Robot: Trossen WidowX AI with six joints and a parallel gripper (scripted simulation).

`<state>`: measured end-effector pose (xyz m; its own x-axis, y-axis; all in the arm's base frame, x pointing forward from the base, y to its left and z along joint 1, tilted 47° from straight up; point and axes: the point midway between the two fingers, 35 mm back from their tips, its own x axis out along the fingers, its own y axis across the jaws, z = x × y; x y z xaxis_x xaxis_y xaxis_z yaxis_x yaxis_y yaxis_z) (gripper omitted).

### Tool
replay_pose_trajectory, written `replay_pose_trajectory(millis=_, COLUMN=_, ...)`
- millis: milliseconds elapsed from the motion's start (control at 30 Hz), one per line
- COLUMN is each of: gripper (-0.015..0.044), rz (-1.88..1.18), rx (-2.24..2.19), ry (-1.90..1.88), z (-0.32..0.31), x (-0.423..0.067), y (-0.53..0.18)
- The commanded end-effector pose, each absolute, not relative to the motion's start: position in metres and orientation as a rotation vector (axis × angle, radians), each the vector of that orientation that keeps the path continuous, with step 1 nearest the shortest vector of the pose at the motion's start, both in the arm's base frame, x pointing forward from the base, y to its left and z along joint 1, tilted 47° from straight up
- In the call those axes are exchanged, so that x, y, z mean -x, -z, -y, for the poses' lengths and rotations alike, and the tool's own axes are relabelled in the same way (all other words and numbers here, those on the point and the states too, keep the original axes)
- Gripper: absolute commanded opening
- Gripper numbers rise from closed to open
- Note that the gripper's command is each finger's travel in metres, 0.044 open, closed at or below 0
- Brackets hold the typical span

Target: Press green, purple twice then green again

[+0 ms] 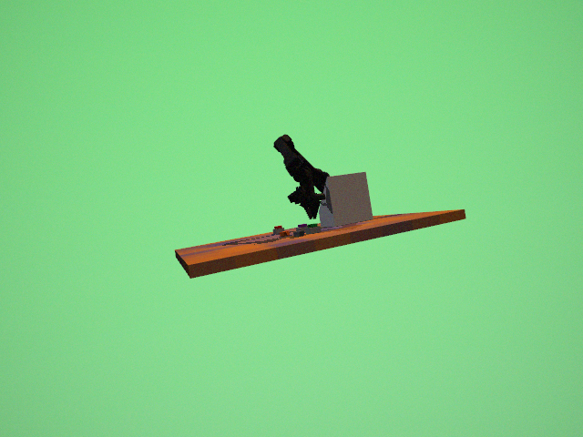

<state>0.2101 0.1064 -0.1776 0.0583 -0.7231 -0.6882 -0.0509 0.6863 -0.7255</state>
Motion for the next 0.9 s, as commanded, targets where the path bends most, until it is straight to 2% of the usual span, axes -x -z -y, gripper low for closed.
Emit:
replay_pose_trajectory(millis=0, gripper=0.0059, rz=-1.422, rx=0.678, ry=0.557, z=-0.112, x=-0.215, y=0.177)
replay_pose_trajectory(millis=67, gripper=0.002, rz=-1.422, rx=0.678, ry=0.557, z=-0.112, x=-0.215, y=0.177)
replay_pose_trajectory(millis=867, gripper=0.002, rz=-1.421, rx=0.679, ry=0.559, z=-0.093, x=-0.217, y=0.194)
